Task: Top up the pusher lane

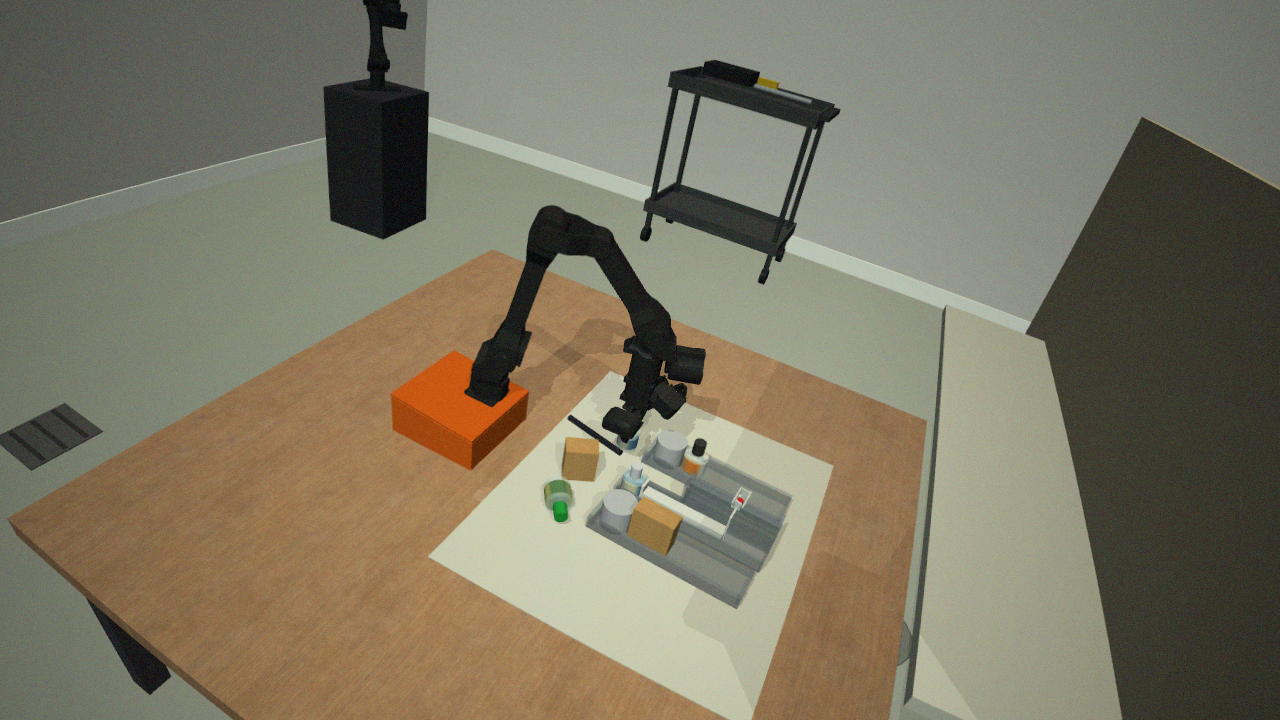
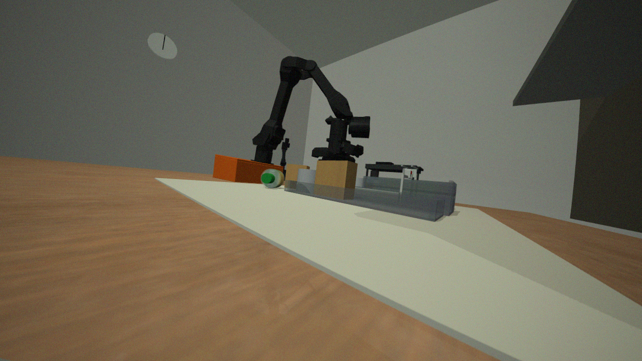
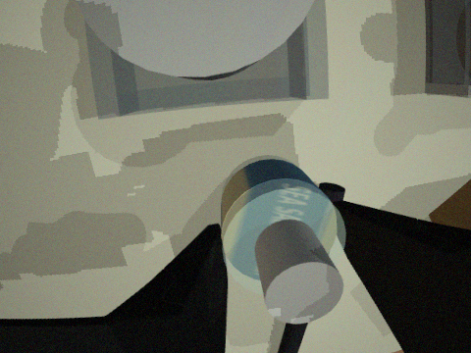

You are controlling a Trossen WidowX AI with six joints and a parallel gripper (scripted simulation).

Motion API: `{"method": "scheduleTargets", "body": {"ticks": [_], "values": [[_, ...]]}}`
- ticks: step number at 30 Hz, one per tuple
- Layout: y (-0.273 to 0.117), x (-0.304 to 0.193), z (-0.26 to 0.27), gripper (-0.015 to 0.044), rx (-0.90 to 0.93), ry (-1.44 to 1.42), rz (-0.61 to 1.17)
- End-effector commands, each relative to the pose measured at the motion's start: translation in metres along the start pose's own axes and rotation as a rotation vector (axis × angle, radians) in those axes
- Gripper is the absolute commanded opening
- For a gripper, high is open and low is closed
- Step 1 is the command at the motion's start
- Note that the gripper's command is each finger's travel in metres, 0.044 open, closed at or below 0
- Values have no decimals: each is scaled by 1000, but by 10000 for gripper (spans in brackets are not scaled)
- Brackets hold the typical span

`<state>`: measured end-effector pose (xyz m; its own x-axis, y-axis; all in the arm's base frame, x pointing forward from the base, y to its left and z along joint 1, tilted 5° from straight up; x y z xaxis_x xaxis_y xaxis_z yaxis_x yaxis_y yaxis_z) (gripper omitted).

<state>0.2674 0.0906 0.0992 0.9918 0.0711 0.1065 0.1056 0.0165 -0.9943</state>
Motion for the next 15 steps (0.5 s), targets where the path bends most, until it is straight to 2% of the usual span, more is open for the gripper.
{"method": "scheduleTargets", "body": {"ticks": [1, 15], "values": [[-17, 3, 4, 0, 15, -31, -12], [-94, 5, 7, 0, -4, 20, -6]]}}
Point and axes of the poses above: the point midway between the two fingers, 35 mm back from their tips, its own y axis out along the fingers, its own z axis across the jaws, x = y × z, the point moved 8 cm from there along -y, back along the fingers, and after that the axes turned 6 degrees about -y, right-handed, at the moved point
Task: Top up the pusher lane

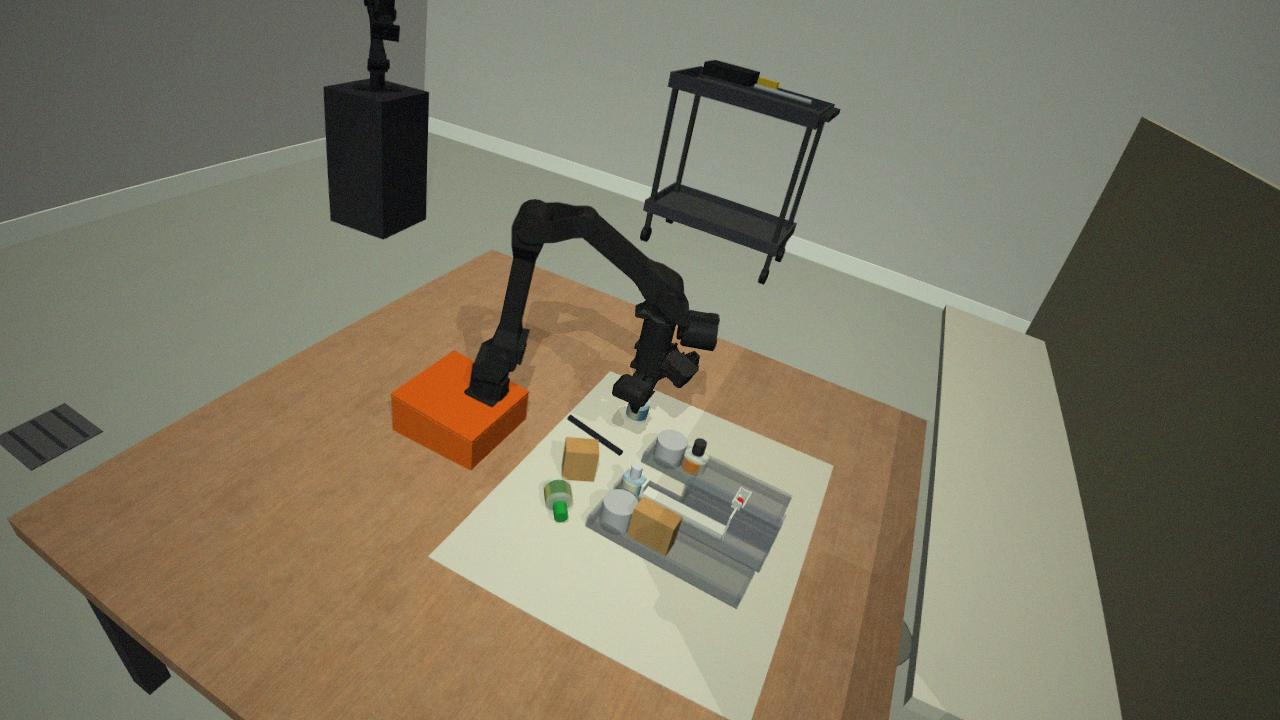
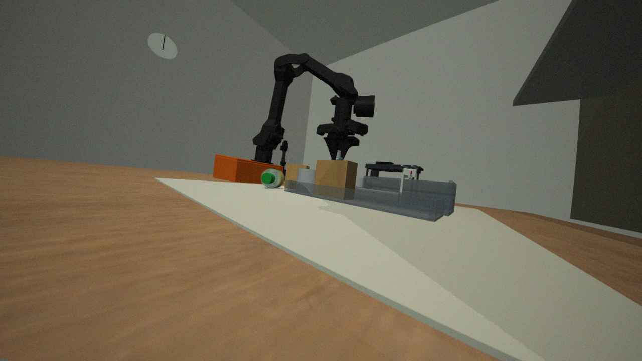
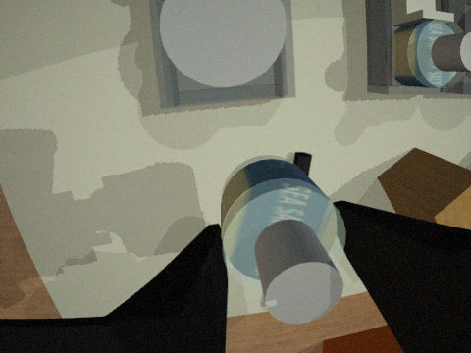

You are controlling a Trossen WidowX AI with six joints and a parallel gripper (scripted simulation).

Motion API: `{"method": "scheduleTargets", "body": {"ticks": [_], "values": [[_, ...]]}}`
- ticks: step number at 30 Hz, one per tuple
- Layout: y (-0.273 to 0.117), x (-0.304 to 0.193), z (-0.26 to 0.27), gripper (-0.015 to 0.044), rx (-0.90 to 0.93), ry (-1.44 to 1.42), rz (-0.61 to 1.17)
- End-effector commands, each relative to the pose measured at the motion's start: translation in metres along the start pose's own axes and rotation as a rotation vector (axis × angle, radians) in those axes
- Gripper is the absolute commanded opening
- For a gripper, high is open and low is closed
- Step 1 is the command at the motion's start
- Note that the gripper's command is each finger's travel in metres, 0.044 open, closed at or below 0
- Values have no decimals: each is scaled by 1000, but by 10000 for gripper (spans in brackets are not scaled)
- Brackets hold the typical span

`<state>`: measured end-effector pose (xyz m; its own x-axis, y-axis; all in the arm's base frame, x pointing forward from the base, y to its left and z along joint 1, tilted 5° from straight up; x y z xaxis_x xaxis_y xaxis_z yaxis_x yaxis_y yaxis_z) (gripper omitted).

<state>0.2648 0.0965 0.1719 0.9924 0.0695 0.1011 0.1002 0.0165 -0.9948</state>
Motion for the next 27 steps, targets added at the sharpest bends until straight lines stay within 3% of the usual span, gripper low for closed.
{"method": "scheduleTargets", "body": {"ticks": [1, 7, 27], "values": [[-27, -1, 0, 0, -6, 23, -11], [-29, -1, -3, 0, -8, 28, -10], [10, 0, -95, 0, -16, 75, -10]]}}
Point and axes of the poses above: the point midway between the two fingers, 35 mm back from their tips, its own y axis out along the fingers, its own z axis across the jaws, x = y × z, the point moved 8 cm from there along -y, back along the fingers, and after that the axes turned 6 degrees about -y, right-handed, at the moved point
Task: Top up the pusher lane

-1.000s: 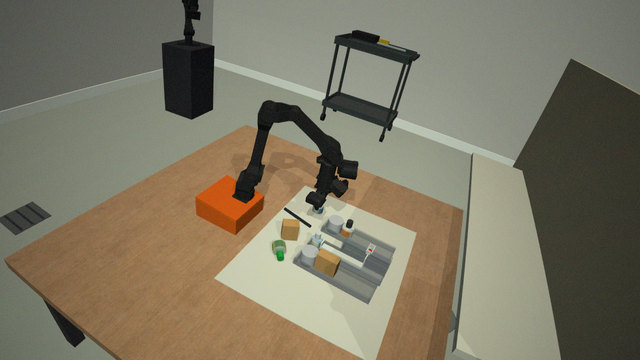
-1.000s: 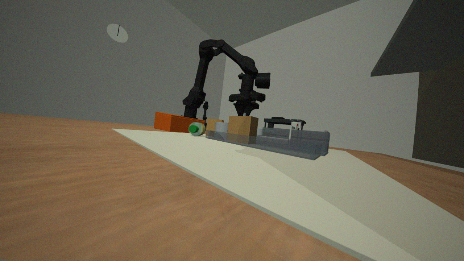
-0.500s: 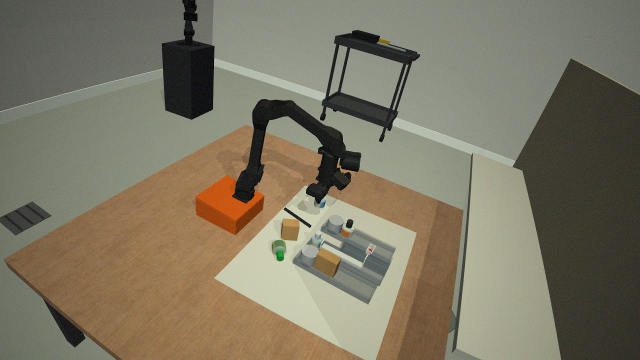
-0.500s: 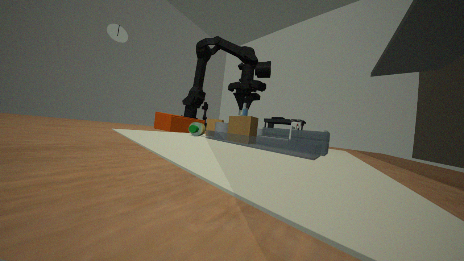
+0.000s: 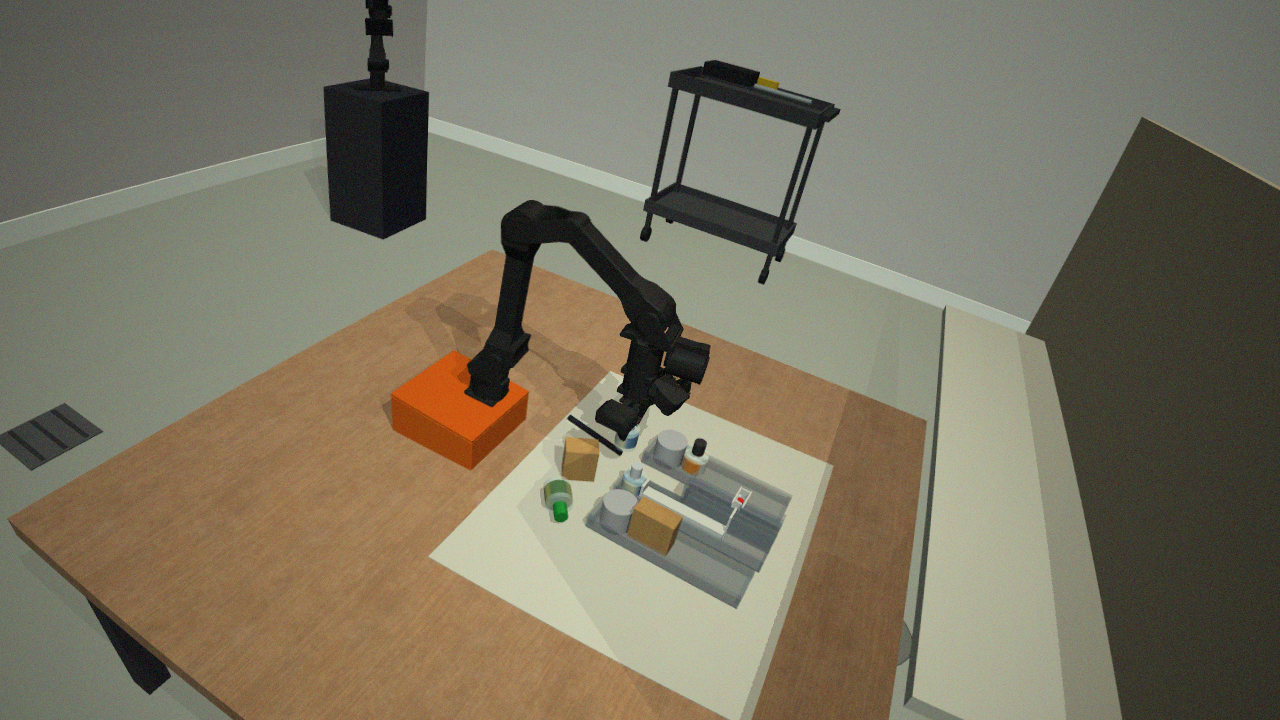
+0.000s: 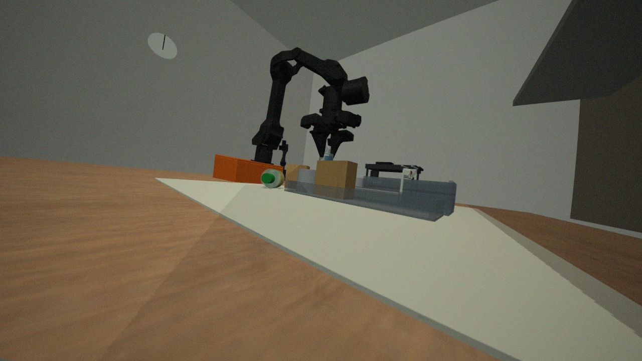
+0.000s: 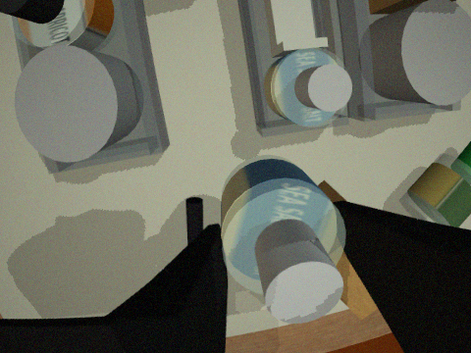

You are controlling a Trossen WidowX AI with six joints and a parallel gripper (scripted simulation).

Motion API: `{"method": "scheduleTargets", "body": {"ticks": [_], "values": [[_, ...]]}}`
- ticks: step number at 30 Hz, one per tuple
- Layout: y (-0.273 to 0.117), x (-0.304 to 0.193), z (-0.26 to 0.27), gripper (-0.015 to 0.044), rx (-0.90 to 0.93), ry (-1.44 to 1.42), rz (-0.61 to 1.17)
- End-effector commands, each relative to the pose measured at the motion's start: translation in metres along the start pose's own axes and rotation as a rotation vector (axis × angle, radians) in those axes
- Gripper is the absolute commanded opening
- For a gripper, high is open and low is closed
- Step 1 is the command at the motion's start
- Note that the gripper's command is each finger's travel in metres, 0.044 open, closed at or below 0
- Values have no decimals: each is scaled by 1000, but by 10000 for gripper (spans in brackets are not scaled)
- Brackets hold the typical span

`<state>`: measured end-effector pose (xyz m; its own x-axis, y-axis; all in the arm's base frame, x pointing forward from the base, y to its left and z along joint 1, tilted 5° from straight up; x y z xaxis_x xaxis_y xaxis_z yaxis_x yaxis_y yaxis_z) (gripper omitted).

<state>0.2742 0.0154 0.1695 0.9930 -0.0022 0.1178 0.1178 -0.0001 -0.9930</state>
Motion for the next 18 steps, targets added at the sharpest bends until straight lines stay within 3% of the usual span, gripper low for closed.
{"method": "scheduleTargets", "body": {"ticks": [1, 18], "values": [[10, -4, -18, 0, 1, 5, 7], [40, -5, -34, 0, -1, 13, 7]]}}
Point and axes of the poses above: the point midway between the two fingers, 35 mm back from their tips, its own y axis out along the fingers, its own z axis across the jaws, x = y × z, the point moved 8 cm from there along -y, back along the fingers, and after that the axes turned 6 degrees about -y, right-handed, at the moved point
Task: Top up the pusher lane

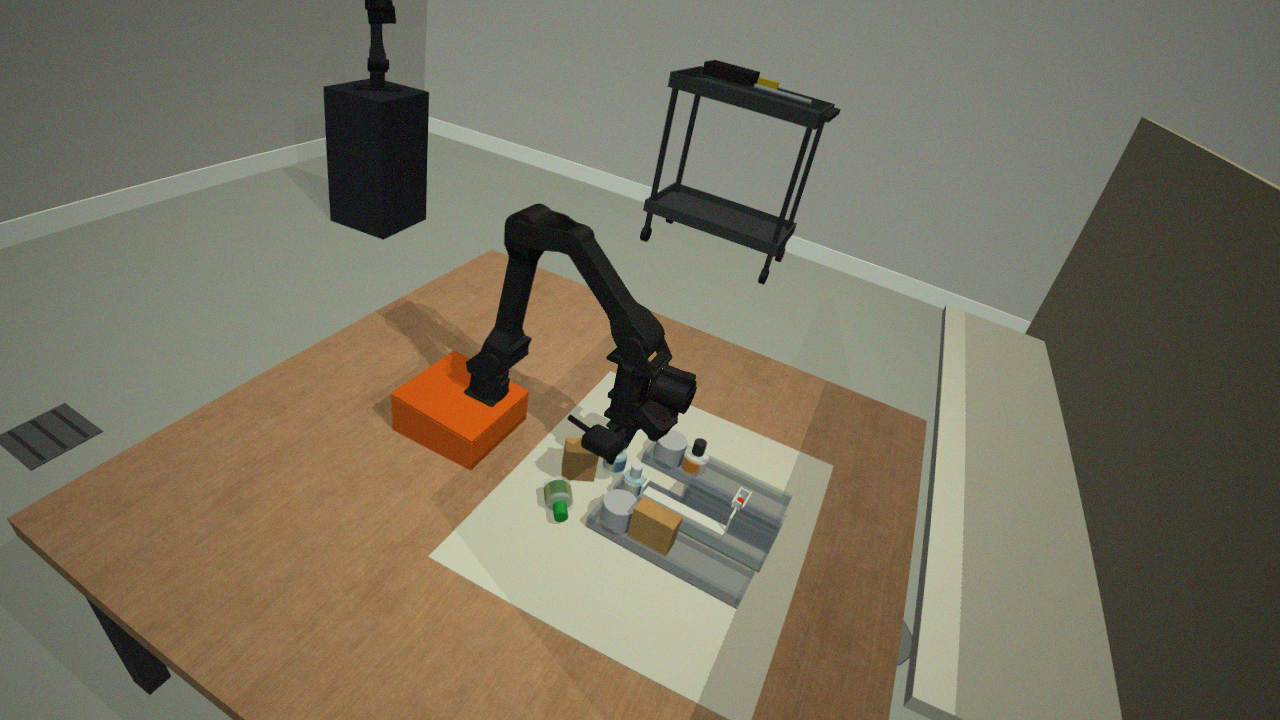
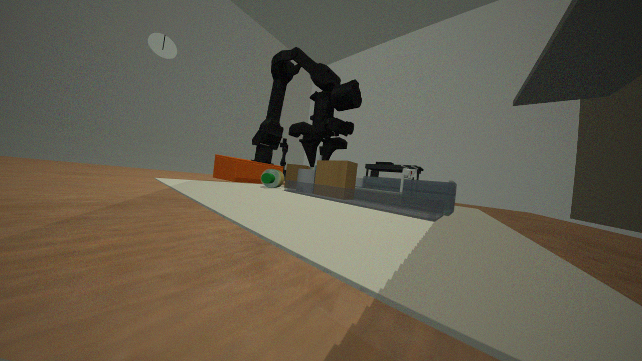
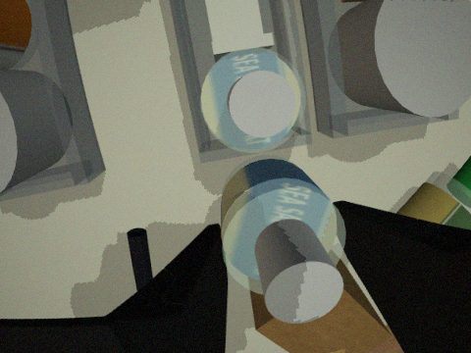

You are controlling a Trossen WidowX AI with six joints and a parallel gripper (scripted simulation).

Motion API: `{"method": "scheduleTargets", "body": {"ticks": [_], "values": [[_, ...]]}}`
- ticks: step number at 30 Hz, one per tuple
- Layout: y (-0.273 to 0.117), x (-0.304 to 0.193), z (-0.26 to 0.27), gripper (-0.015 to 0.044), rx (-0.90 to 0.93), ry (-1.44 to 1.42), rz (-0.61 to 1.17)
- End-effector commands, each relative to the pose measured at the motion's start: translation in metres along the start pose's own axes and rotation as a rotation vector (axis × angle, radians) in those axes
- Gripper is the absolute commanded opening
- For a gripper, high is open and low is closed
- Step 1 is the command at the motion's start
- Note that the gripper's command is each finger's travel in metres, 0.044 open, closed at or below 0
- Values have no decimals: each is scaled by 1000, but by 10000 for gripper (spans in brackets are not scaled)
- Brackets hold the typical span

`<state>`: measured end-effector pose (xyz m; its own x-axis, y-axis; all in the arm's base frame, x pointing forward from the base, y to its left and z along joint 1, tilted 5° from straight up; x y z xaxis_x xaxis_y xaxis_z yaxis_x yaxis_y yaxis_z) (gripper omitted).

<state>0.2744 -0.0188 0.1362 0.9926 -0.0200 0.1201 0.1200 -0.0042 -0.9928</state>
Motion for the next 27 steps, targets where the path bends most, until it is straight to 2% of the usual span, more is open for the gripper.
{"method": "scheduleTargets", "body": {"ticks": [1, 27], "values": [[7, -1, 0, 0, 3, -4, 9], [7, 10, -1, 0, 3, -4, 8]]}}
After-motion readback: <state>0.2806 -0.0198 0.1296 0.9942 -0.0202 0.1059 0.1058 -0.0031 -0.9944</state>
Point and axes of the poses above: the point midway between the two fingers, 35 mm back from their tips, its own y axis out along the fingers, its own z axis across the jaws, x = y × z, the point moved 8 cm from there along -y, back along the fingers, and after that the axes turned 6 degrees about -y, right-handed, at the moved point
